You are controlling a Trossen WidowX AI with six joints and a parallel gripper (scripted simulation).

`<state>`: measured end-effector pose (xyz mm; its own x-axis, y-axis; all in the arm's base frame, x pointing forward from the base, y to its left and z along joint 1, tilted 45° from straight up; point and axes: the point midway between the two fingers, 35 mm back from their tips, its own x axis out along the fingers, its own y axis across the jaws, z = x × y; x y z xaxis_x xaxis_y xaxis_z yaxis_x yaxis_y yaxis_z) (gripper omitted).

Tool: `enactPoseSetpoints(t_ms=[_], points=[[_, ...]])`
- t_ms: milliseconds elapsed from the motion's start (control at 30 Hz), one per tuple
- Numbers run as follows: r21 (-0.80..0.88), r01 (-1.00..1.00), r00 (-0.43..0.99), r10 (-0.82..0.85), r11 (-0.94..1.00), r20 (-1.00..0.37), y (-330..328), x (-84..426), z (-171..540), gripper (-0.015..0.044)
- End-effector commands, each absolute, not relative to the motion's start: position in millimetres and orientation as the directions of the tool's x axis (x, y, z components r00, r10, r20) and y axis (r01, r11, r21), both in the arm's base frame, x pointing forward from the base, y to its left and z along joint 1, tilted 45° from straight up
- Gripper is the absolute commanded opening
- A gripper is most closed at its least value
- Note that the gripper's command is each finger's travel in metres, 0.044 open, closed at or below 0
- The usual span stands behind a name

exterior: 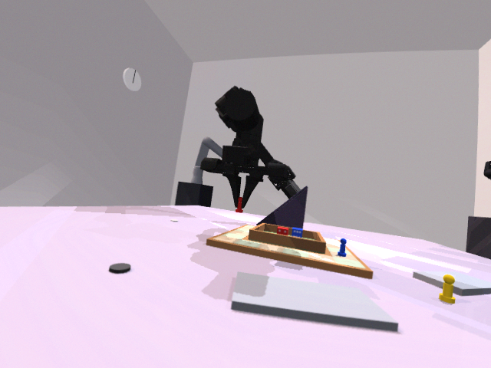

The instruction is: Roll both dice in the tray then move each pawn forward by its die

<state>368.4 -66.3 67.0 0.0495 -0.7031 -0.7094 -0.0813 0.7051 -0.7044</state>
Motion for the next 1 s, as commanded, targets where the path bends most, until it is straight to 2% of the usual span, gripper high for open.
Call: enactPoseSetpoints(t_ms=[0, 367, 967], points=[[-0.702, -0.075, 0.053, -0.7, 0.708, -0.712, -43.1, 366.7, 91.5, 0.0], [-0.705, -0.075, 0.053, -0.703, 0.705, -0.709, -17.5, 360.7, 118.1, 0.0], [-0.702, -0.073, 0.055, -0.7, 0.709, -0.712, 25.7, 392.6, 23.3, 0.0]])
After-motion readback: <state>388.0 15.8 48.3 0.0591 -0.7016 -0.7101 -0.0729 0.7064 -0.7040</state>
